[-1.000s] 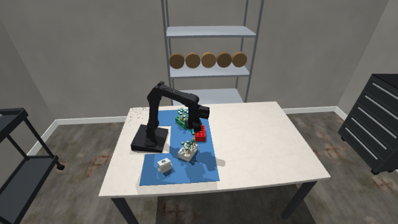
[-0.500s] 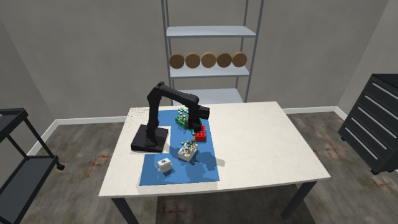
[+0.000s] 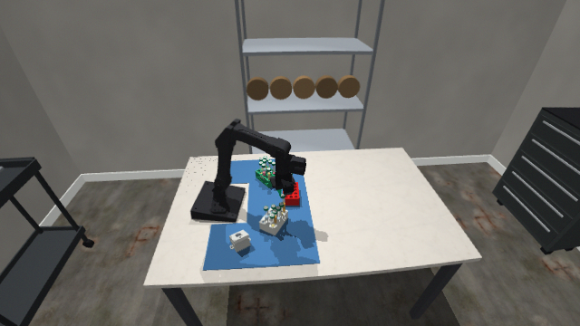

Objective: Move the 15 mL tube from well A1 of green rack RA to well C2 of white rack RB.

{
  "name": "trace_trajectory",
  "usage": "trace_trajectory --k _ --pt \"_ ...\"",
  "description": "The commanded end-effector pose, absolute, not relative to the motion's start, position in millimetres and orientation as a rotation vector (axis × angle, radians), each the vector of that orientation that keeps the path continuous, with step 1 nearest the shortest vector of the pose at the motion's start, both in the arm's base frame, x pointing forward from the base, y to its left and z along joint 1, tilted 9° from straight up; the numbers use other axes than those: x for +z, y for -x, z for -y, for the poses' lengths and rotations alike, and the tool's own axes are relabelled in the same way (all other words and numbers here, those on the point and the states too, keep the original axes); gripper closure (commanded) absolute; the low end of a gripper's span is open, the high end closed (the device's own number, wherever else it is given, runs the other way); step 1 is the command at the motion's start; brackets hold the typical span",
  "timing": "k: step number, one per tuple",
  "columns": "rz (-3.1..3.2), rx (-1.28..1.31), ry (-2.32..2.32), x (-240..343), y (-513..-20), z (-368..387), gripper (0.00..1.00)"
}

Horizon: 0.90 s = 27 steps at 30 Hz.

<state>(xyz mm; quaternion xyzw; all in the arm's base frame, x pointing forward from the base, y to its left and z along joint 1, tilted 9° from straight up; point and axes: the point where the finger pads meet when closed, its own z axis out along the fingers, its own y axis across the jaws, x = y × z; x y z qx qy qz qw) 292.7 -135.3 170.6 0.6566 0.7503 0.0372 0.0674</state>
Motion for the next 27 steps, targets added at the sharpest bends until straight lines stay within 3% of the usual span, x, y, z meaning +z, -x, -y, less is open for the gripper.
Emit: trace_trajectory --k 1,27 --pt "-2.245 0.116 -1.965 174 -295 137 1.0" --pt "-2.245 0.116 -1.965 163 -299 138 1.0"
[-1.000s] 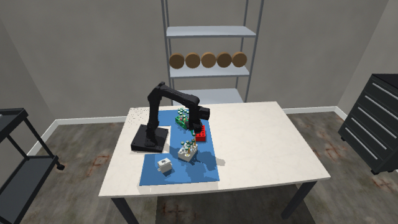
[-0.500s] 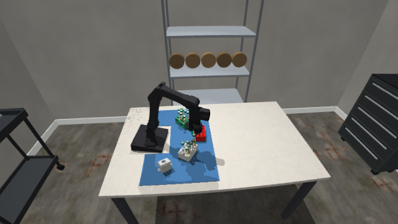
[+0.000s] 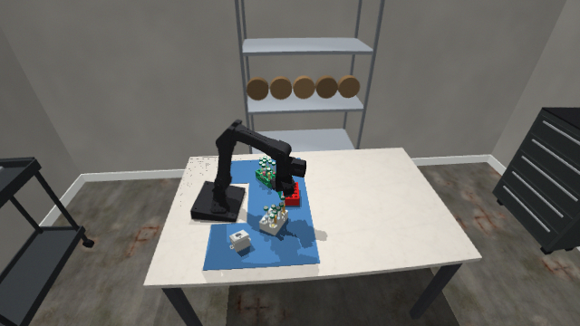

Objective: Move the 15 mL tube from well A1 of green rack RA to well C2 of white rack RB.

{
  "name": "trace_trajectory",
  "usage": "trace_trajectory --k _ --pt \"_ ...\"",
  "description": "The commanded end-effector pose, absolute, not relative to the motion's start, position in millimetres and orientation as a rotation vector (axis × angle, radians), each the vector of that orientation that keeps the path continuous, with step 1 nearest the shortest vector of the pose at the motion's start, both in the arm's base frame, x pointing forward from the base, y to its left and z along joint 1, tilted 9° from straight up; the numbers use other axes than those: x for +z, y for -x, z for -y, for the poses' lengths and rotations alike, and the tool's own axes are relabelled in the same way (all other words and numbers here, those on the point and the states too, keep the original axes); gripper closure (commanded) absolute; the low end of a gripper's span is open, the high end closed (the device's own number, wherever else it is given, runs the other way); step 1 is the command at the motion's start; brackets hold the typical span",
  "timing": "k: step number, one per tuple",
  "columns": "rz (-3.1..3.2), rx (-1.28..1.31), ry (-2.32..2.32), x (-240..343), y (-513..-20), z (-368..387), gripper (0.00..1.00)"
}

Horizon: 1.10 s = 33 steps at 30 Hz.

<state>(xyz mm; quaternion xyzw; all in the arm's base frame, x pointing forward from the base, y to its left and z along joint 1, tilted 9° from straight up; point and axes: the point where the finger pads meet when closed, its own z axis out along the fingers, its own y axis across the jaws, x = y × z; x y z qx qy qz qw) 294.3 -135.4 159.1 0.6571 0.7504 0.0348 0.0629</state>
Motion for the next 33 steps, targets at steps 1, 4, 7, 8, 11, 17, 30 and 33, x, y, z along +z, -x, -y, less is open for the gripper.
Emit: trace_trajectory --k 1,4,7,8,11,17,30,33 --pt "-2.245 0.116 -1.965 163 -300 138 1.0" --pt "-2.245 0.116 -1.965 161 -300 138 1.0" --pt "-2.245 0.116 -1.965 160 -301 138 1.0" --pt "-2.245 0.116 -1.965 160 -301 138 1.0" --pt "-2.245 0.116 -1.965 159 -301 138 1.0" --pt "-2.245 0.116 -1.965 156 -302 139 1.0" --pt "-2.245 0.116 -1.965 151 -304 139 1.0" --pt "-2.245 0.116 -1.965 149 -304 139 1.0"
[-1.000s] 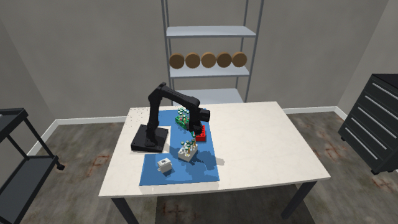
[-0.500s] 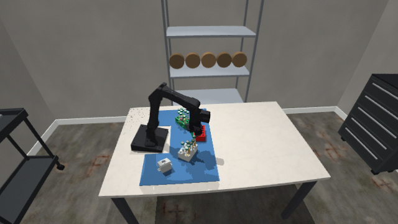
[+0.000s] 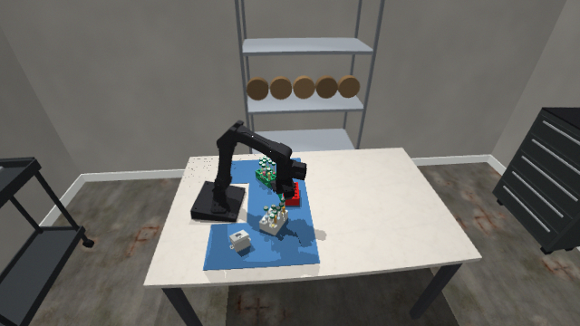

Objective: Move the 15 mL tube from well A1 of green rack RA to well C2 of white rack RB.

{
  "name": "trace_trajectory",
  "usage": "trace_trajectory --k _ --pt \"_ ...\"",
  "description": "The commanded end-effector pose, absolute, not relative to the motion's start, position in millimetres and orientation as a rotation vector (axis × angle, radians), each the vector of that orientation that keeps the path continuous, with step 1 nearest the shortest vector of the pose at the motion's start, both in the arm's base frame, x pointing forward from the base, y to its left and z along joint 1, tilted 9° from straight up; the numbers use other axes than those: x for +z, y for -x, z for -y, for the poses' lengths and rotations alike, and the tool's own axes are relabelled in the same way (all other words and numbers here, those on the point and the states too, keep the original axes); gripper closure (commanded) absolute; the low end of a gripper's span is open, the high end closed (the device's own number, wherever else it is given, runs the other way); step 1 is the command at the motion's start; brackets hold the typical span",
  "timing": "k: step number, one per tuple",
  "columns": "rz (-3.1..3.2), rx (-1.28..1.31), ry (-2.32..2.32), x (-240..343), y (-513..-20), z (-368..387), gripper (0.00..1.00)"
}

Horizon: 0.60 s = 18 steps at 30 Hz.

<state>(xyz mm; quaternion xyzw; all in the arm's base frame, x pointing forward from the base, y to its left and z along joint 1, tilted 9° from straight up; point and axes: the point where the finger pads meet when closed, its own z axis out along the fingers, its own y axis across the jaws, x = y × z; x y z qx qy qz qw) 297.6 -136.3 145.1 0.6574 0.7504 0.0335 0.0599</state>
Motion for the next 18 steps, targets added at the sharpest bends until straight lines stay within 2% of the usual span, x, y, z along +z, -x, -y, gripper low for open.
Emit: trace_trajectory --k 1,18 --pt "-2.245 0.116 -1.965 148.8 -304.6 139.2 1.0" --pt "-2.245 0.116 -1.965 142.9 -306.2 139.7 1.0"
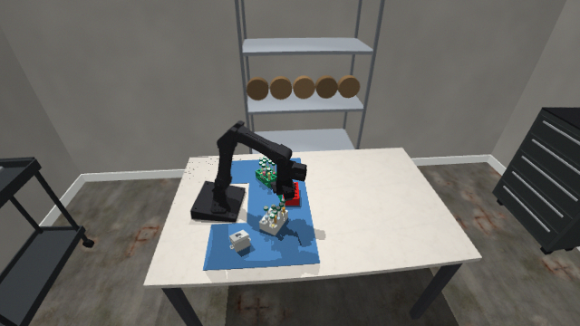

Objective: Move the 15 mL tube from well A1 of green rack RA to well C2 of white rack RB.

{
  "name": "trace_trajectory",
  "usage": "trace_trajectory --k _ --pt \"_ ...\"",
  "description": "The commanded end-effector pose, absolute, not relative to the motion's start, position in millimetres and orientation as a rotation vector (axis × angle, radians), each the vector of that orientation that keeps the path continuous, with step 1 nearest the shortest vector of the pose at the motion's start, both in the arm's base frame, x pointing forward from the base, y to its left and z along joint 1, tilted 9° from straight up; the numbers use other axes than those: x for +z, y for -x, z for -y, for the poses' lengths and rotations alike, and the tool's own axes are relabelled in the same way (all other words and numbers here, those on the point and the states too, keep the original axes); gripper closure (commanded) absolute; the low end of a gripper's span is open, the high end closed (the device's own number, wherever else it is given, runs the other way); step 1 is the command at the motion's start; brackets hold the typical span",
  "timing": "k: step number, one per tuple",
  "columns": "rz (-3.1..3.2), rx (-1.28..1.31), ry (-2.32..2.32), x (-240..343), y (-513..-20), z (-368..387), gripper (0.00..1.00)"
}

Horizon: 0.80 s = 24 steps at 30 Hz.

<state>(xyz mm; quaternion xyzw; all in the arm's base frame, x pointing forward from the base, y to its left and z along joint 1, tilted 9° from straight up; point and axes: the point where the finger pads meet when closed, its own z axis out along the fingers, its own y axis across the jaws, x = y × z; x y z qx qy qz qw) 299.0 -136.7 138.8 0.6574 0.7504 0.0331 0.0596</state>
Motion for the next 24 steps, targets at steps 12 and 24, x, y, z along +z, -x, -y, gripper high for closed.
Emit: trace_trajectory --k 12,24 --pt "-2.245 0.116 -1.965 141.6 -306.5 139.7 1.0" --pt "-2.245 0.116 -1.965 141.5 -306.6 139.7 0.76"
